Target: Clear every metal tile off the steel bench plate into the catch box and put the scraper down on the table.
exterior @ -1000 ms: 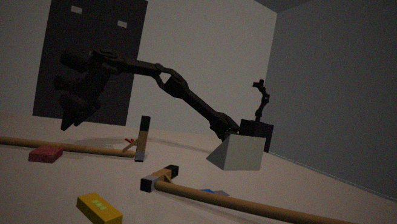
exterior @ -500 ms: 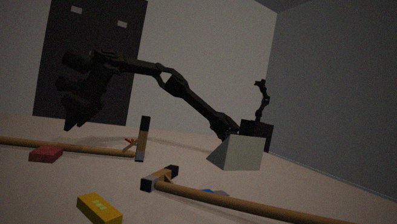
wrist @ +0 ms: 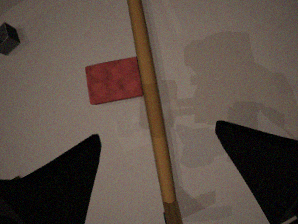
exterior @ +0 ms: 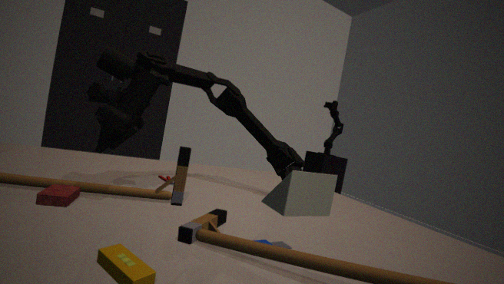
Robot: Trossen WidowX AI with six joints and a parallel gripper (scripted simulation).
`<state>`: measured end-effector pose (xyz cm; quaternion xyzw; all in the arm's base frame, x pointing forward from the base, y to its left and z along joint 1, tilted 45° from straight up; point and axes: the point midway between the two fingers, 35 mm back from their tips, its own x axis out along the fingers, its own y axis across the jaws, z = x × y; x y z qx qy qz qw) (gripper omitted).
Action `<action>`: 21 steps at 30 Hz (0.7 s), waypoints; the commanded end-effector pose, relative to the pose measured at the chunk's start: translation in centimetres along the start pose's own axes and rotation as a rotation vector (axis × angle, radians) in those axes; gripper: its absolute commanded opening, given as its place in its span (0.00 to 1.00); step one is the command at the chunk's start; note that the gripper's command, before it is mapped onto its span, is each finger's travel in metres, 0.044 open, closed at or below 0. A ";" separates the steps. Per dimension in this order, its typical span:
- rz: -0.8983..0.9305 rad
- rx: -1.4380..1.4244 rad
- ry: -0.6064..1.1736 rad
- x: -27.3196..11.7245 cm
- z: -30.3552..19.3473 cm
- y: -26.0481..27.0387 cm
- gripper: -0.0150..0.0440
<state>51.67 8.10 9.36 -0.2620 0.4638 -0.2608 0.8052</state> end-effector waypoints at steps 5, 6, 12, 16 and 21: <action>-0.005 -0.005 -0.021 -1.9 -1.2 0.2 1.00; -0.005 -0.007 -0.024 -2.2 -1.4 0.3 1.00; -0.004 -0.014 -0.044 -3.7 -2.3 0.4 1.00; -0.003 -0.019 -0.057 -4.6 -2.9 0.5 1.00; -0.002 -0.025 -0.073 -5.8 -3.8 0.5 1.00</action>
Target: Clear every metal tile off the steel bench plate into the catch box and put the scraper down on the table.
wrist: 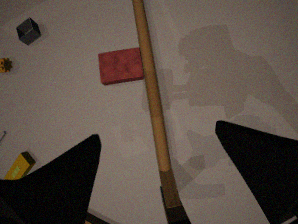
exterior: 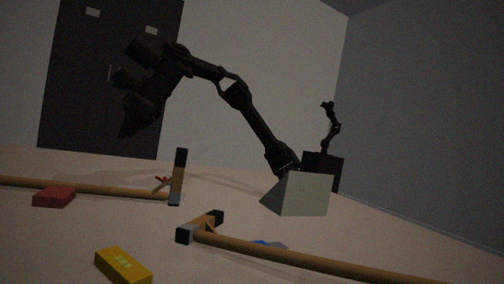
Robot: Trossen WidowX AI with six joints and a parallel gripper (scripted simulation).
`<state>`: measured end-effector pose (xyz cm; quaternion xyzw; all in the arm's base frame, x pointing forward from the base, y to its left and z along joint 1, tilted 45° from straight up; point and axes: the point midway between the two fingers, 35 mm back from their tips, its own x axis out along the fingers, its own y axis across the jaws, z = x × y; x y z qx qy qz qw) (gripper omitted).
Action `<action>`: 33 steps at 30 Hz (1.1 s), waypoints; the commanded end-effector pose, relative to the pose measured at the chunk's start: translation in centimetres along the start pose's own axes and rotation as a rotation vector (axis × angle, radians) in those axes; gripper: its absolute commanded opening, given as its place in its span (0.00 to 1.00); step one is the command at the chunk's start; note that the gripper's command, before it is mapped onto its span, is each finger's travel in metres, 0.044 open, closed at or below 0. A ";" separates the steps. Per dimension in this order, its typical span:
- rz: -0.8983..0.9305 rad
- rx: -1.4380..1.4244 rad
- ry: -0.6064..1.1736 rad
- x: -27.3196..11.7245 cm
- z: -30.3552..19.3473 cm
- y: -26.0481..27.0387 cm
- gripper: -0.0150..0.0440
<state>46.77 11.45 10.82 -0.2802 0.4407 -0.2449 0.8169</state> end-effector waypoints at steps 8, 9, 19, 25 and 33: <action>-0.003 -0.008 -0.034 -2.4 -2.0 0.0 1.00; -0.003 -0.009 -0.037 -2.6 -2.2 0.0 1.00; 0.000 -0.020 -0.072 -4.6 -4.2 -0.2 1.00; 0.002 -0.027 -0.094 -5.7 -5.4 -0.3 1.00; 0.005 -0.035 -0.123 -6.9 -7.2 -0.6 1.00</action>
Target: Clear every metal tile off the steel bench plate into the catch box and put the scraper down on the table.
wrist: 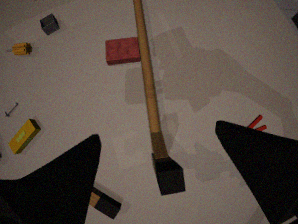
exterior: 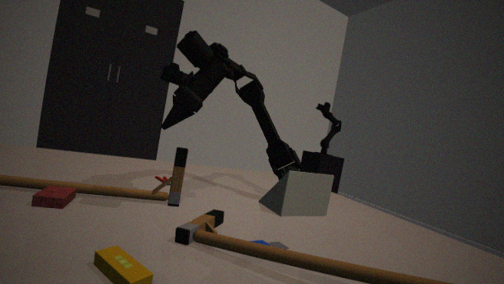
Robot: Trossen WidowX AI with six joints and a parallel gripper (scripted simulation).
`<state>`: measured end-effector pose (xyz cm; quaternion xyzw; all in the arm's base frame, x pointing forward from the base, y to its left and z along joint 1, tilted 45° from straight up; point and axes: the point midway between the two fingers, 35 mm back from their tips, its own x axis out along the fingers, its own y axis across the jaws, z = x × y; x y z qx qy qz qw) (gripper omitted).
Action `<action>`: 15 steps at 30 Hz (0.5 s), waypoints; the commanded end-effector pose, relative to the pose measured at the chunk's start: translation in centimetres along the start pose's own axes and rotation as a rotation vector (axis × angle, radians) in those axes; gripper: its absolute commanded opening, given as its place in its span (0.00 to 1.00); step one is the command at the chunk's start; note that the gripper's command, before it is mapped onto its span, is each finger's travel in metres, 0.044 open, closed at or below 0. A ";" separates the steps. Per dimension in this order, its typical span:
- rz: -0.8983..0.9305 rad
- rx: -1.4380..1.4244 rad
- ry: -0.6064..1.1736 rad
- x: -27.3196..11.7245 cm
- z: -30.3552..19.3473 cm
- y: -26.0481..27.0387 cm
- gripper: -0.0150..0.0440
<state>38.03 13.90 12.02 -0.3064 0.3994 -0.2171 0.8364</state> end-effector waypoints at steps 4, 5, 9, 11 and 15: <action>-0.002 -0.003 -0.025 -1.1 -1.7 -0.3 1.00; -0.002 -0.004 -0.028 -1.3 -1.9 -0.3 1.00; 0.000 -0.008 -0.043 -1.9 -2.8 -0.4 1.00; 0.001 -0.010 -0.051 -2.2 -3.2 -0.5 1.00; 0.003 -0.013 -0.066 -2.7 -4.1 -0.6 1.00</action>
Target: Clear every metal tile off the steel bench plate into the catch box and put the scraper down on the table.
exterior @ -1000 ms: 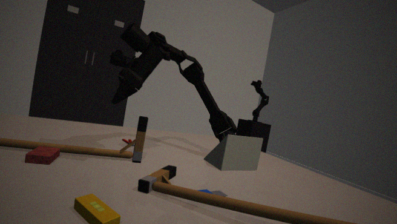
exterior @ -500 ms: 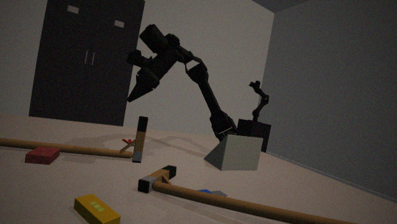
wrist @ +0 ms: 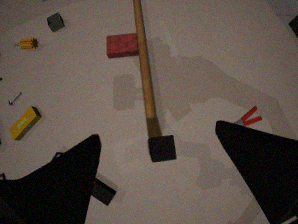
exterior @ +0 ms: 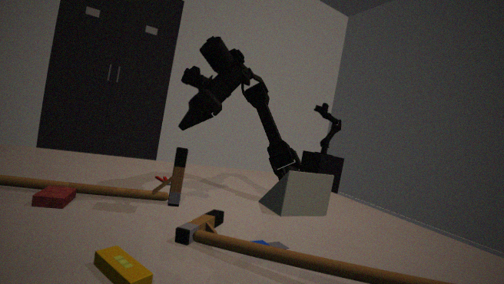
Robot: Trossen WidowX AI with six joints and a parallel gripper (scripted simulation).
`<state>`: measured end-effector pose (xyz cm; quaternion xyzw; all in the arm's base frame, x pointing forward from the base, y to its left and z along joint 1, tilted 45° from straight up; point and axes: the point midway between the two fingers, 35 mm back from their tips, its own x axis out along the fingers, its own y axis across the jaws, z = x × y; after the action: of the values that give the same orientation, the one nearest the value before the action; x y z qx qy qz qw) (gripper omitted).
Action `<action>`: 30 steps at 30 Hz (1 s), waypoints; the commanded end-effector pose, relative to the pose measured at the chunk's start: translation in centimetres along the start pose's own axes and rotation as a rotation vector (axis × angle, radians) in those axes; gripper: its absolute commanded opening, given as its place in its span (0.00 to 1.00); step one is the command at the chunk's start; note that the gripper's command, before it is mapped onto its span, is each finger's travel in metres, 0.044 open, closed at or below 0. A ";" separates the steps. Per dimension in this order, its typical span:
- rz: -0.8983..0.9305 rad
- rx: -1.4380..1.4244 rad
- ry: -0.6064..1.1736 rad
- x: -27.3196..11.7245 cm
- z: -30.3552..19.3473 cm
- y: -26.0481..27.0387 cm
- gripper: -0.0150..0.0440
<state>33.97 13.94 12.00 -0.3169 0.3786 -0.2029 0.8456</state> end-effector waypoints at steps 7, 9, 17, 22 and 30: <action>0.001 -0.005 -0.038 -1.3 -2.5 -0.4 1.00; 0.002 -0.007 -0.046 -1.5 -2.9 -0.5 1.00; 0.005 -0.010 -0.064 -1.9 -4.1 -0.7 1.00; 0.006 -0.010 -0.064 -0.8 -4.8 -0.7 1.00; 0.005 -0.010 -0.065 1.0 -6.0 -0.7 1.00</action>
<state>29.95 11.33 9.64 -0.3229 0.3502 -0.1892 0.8587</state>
